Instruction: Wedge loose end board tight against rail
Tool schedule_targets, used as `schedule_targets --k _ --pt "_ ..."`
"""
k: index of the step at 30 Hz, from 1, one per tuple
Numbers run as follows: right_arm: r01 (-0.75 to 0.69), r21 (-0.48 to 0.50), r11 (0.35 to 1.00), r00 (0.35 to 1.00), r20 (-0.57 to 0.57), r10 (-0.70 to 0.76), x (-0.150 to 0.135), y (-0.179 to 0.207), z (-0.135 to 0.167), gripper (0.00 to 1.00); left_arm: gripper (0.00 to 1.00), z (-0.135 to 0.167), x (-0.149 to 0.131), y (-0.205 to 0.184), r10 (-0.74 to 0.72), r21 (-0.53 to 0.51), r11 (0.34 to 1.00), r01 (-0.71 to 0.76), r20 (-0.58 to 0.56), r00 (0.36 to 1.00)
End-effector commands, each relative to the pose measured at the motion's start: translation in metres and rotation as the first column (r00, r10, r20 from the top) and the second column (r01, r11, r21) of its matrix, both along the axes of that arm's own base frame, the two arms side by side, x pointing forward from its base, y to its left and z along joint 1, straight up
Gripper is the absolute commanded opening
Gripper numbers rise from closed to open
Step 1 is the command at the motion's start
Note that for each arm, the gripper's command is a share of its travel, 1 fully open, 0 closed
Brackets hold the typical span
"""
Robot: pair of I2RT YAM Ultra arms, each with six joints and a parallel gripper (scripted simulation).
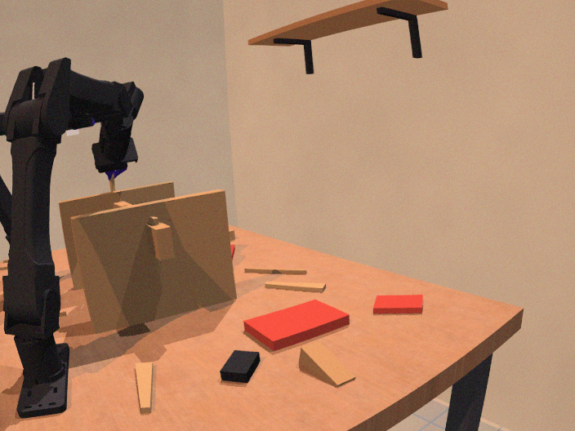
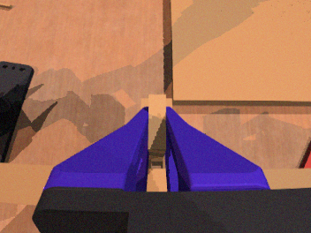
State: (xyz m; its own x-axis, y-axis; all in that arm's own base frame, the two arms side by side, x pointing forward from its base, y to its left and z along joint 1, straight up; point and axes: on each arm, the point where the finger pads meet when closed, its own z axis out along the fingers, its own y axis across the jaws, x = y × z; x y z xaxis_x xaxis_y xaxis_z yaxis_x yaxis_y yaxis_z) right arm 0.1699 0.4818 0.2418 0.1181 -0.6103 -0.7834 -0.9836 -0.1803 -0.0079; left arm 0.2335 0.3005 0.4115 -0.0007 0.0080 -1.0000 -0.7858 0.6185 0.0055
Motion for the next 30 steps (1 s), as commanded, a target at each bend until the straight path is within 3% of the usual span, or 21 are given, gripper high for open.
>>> schedule_targets --k 1,4,7,8,25,30 --pt "-0.018 0.076 0.997 0.999 0.028 0.016 -0.006 0.003 0.029 0.01 0.43 0.009 0.002 -0.001 -0.007 0.003 1.0 0.007 0.01 1.0" --pt "-0.018 0.048 0.999 1.0 0.012 0.017 -0.008 0.0 0.013 0.01 0.43 0.009 0.002 -0.001 -0.007 0.003 1.0 0.007 0.01 1.0" --pt "-0.018 0.09 0.996 0.999 0.039 0.015 -0.004 0.004 0.035 0.01 0.43 0.009 0.002 -0.001 -0.007 0.003 1.0 0.007 0.01 1.0" --pt "-0.016 0.072 0.997 1.0 0.027 0.014 -0.004 0.001 0.024 0.2 0.43 0.009 0.002 -0.001 -0.007 0.003 1.0 0.007 0.01 1.0" --pt "-0.006 0.045 0.999 1.0 0.016 0.006 0.001 -0.01 0.021 0.2 0.43 0.009 0.002 -0.001 -0.007 0.003 1.0 0.007 0.01 1.0" --pt "-0.007 0.085 0.996 0.999 0.04 0.003 0.004 -0.007 0.041 0.2 0.43 0.009 0.002 -0.001 -0.007 0.003 1.0 0.007 0.01 1.0"
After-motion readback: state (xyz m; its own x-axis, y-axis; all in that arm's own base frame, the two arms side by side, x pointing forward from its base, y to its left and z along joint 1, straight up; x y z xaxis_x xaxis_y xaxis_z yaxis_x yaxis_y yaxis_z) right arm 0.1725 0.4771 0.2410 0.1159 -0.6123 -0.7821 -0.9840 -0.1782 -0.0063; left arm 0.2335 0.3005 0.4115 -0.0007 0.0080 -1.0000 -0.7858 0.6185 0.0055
